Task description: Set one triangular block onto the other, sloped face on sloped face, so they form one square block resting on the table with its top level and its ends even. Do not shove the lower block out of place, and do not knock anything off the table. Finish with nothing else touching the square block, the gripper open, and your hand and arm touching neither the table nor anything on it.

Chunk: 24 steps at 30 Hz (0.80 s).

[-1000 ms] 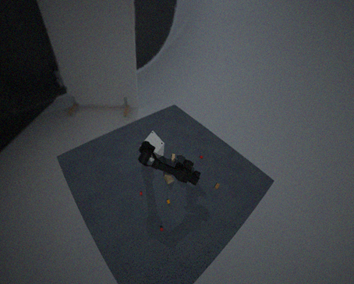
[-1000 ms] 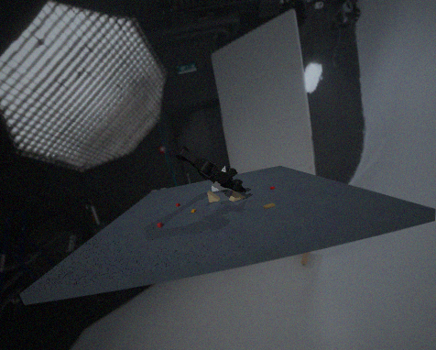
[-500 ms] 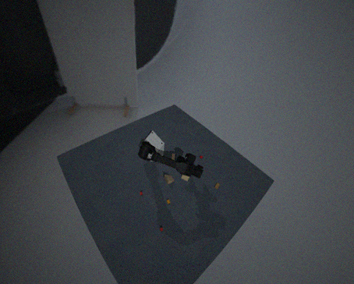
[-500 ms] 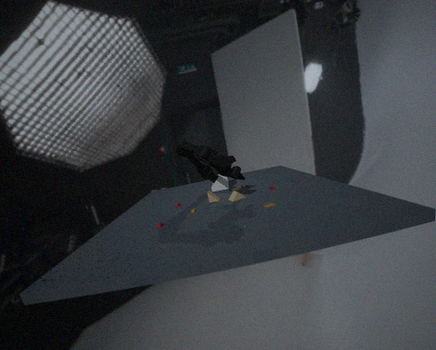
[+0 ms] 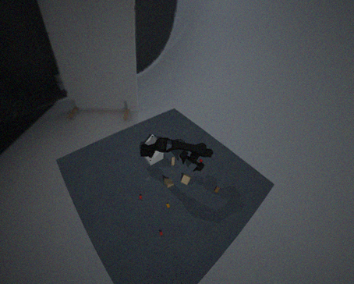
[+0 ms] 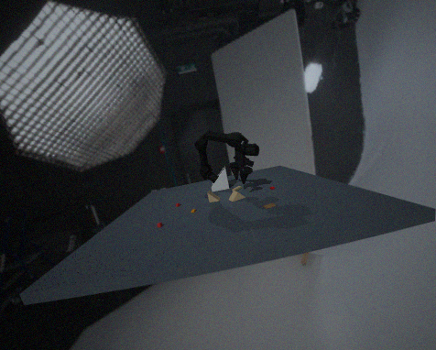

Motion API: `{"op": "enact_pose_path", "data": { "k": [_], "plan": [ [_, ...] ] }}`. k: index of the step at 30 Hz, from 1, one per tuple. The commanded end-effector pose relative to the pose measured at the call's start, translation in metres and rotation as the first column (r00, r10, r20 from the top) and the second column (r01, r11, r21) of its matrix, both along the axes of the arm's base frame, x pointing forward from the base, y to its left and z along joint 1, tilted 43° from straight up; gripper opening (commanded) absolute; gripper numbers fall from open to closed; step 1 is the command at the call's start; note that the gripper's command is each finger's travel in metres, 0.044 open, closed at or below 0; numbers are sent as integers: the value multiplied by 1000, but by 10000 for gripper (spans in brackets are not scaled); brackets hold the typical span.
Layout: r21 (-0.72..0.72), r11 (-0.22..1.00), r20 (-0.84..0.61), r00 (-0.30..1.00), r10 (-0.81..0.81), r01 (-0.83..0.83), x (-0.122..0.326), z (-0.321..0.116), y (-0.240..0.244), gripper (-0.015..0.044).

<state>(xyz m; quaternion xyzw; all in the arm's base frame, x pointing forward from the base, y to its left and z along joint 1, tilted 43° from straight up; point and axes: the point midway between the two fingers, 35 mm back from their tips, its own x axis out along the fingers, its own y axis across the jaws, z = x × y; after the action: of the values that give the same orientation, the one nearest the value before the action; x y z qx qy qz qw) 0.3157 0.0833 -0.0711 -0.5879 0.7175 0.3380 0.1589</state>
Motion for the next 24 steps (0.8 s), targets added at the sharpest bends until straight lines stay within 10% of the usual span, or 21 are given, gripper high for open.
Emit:
{"op": "enact_pose_path", "data": {
  "k": [1,24],
  "plan": [
    [-316,928,92,968,235,-195,5,-8,13,440],
    [-423,864,-26,956,291,-274,11,-39,-78,440]
  ]
}}
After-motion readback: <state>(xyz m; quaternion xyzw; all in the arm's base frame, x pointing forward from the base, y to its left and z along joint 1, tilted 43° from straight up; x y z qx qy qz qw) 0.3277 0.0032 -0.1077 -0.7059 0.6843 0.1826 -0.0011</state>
